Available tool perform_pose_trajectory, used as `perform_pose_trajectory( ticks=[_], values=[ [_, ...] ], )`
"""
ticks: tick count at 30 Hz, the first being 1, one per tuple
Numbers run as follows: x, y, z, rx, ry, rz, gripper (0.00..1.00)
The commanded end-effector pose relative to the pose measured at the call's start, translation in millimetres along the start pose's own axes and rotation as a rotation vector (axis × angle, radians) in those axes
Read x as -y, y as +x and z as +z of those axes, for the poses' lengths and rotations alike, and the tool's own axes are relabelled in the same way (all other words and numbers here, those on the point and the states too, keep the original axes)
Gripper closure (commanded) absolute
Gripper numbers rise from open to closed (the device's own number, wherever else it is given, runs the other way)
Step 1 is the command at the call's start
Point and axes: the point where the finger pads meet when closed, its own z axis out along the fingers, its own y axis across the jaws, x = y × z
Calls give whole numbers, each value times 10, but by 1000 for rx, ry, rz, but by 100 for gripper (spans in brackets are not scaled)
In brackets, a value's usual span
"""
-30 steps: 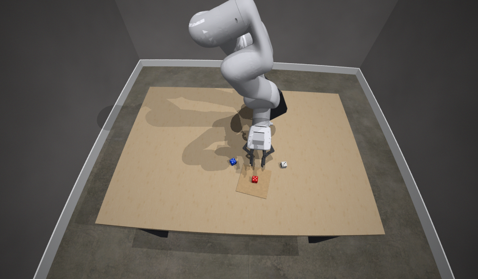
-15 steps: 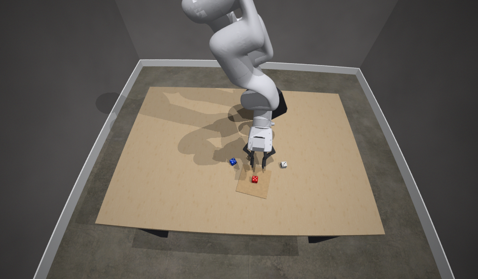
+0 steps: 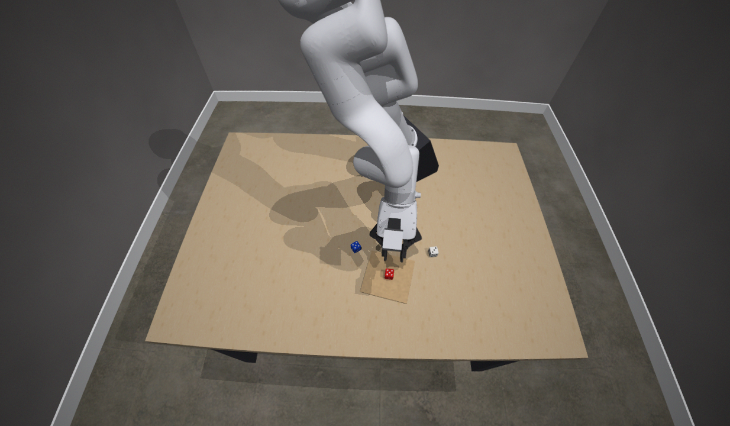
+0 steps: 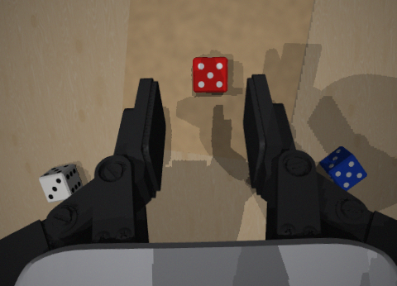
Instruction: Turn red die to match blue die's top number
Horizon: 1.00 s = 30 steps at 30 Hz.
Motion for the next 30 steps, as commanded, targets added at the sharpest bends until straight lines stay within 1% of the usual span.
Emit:
perform_pose_trajectory(
  ticks=[1,3,4,5,7,10,14,22,25,30],
  values=[
    [-26,39,23,155,-30,-14,58],
    [-20,78,25,208,-31,-13,58],
    [-21,80,25,213,-32,-13,58],
    [-21,93,27,240,-34,-13,58],
    [-21,93,27,240,-34,-13,58],
    [-15,144,32,315,-27,-10,58],
    [-23,183,39,358,-34,-10,58],
    [-25,255,41,475,-33,-8,58],
    [-26,255,41,476,-33,-8,58],
    [-27,300,41,548,-34,-7,58]
  ],
)
